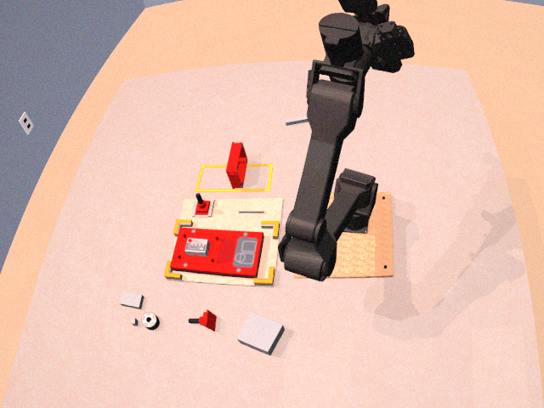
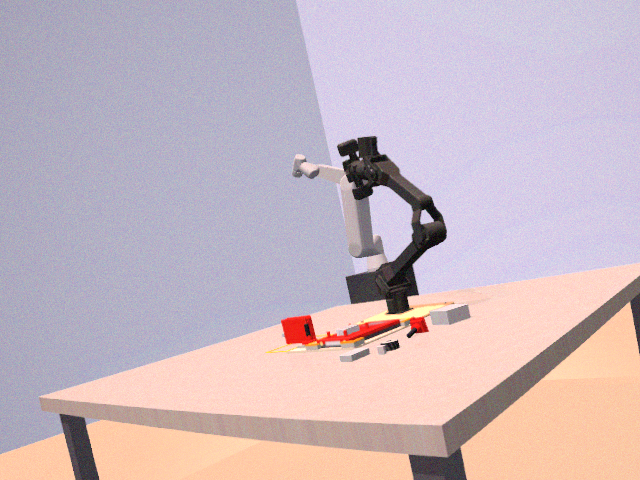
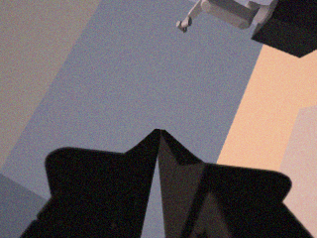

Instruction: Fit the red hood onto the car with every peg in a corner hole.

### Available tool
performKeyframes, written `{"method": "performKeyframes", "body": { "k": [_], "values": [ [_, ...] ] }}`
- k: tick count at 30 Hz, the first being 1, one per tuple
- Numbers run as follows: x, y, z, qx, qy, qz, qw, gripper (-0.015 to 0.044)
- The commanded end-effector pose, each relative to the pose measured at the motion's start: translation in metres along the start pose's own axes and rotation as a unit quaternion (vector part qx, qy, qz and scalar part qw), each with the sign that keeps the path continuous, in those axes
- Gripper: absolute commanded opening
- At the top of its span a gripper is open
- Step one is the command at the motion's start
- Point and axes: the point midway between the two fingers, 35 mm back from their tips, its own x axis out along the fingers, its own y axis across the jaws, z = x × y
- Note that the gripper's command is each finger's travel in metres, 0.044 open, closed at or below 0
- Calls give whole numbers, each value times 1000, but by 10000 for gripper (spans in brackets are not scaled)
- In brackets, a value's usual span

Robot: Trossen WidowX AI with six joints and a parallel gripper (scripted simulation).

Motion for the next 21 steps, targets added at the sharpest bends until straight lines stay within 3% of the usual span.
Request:
{"method": "performKeyframes", "body": {
  "k": [1, 5, 9, 14, 21],
  "values": [
    [1, -1, -2, -7, 4, -3, 1000, 0],
    [28, -17, -37, -149, 98, -42, 983, 0],
    [48, -37, -89, -319, 221, -51, 920, 0],
    [53, -61, -162, -499, 369, -5, 784, 0],
    [32, -86, -236, -639, 489, 100, 586, 0]
  ]
}}
